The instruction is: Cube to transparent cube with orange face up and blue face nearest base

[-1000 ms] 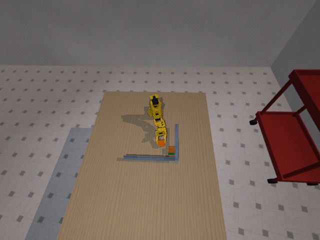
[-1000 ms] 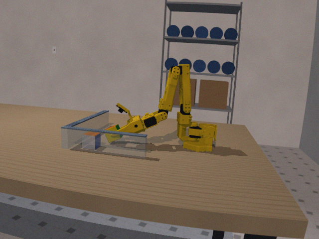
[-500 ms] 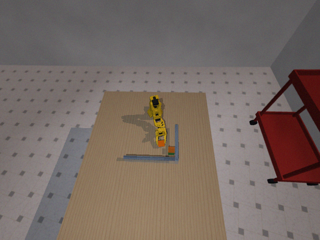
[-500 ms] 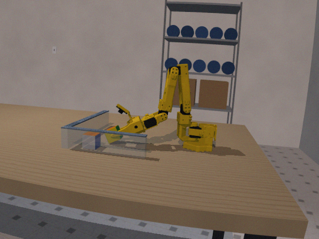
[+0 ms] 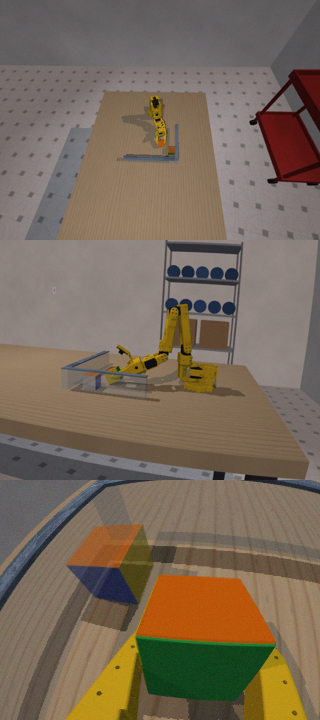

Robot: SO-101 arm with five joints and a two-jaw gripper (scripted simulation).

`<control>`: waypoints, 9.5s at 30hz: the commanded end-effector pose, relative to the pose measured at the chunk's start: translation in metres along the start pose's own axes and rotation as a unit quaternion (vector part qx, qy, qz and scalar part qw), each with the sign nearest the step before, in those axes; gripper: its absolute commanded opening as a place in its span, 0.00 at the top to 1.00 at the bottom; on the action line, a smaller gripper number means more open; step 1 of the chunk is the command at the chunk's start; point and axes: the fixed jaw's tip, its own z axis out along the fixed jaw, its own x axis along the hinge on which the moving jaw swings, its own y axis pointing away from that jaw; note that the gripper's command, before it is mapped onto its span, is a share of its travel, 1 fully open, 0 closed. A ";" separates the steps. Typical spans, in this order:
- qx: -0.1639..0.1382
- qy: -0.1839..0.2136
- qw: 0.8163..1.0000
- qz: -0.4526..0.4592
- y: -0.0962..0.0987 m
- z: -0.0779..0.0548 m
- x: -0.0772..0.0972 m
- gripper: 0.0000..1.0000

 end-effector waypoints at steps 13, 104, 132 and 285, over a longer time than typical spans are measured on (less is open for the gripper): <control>-0.003 -0.029 1.000 0.001 0.001 0.002 -0.012 0.75; 0.002 0.020 1.000 -0.022 0.004 -0.057 -0.031 0.65; -0.010 -0.102 0.994 -0.022 0.009 -0.071 -0.072 0.65; -0.046 0.204 0.910 -0.358 0.003 -0.059 -0.067 0.65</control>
